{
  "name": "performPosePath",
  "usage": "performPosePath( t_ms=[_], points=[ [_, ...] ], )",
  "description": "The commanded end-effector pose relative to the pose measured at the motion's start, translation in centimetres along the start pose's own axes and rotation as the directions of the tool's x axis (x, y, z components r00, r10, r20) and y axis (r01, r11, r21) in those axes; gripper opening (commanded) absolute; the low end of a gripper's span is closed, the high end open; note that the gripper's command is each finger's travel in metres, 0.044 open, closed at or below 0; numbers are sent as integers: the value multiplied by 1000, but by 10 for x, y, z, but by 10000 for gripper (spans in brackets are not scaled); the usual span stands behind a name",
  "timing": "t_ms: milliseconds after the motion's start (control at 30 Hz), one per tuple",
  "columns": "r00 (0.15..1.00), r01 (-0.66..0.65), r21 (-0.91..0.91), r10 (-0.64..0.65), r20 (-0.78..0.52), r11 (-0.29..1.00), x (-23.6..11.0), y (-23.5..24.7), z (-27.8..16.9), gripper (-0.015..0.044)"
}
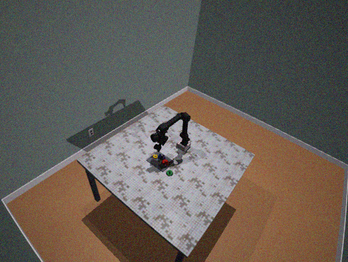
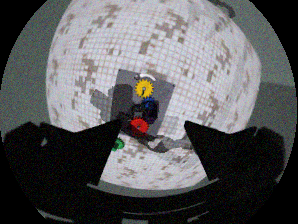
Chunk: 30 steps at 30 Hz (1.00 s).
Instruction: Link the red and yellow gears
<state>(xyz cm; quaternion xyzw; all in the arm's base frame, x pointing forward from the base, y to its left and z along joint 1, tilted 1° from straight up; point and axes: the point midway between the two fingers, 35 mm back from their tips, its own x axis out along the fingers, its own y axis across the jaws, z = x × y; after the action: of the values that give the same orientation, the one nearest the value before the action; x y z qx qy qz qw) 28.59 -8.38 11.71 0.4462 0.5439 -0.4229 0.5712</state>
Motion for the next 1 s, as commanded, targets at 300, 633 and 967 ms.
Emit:
performPosePath(
  t_ms=[300, 633, 967],
  points=[
    [1000, 0, 4, 0, -7, 1000, -9, 35, -73, 440],
    [1000, 0, 4, 0, -19, 1000, -28, 43, -220, 440],
    [1000, 1, 5, -1, -31, 1000, -47, -7, -337, 440]
  ],
)
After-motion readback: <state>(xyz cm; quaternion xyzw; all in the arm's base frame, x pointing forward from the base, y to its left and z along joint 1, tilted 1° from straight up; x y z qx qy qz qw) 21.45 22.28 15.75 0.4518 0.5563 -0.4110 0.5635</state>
